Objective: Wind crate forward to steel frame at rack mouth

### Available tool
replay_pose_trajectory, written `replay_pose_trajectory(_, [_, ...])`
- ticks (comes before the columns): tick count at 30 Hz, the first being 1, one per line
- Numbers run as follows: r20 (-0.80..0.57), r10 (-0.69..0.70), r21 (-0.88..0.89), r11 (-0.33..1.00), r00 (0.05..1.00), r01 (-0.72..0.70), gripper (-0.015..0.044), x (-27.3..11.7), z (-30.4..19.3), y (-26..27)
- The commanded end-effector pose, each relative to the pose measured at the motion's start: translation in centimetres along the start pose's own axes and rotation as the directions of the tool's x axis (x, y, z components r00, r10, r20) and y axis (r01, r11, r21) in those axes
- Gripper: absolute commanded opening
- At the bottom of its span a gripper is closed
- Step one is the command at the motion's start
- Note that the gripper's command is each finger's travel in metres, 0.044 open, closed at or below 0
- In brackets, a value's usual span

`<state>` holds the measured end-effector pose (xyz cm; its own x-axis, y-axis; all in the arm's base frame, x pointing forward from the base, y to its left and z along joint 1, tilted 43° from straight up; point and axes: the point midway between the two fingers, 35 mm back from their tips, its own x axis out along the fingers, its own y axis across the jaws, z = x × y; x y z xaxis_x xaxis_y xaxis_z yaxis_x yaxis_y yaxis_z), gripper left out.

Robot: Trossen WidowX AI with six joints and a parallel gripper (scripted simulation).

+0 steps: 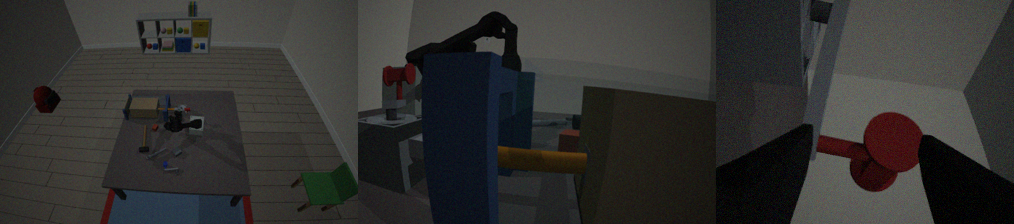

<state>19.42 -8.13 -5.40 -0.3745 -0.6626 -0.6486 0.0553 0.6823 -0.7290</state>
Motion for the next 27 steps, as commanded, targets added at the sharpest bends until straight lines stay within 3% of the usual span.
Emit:
replay_pose_trajectory(1, [0.009,0.006,0.008,1.000,1.000,-0.006,0.0240,-0.2,0.4,-2.7])
replay_pose_trajectory(7, [0.010,-0.007,0.006,1.000,1.000,0.007,0.0240,0.1,0.0,-9.3])
replay_pose_trajectory(27, [0.007,-0.004,0.006,1.000,1.000,0.004,0.0240,0.2,0.0,-9.2])
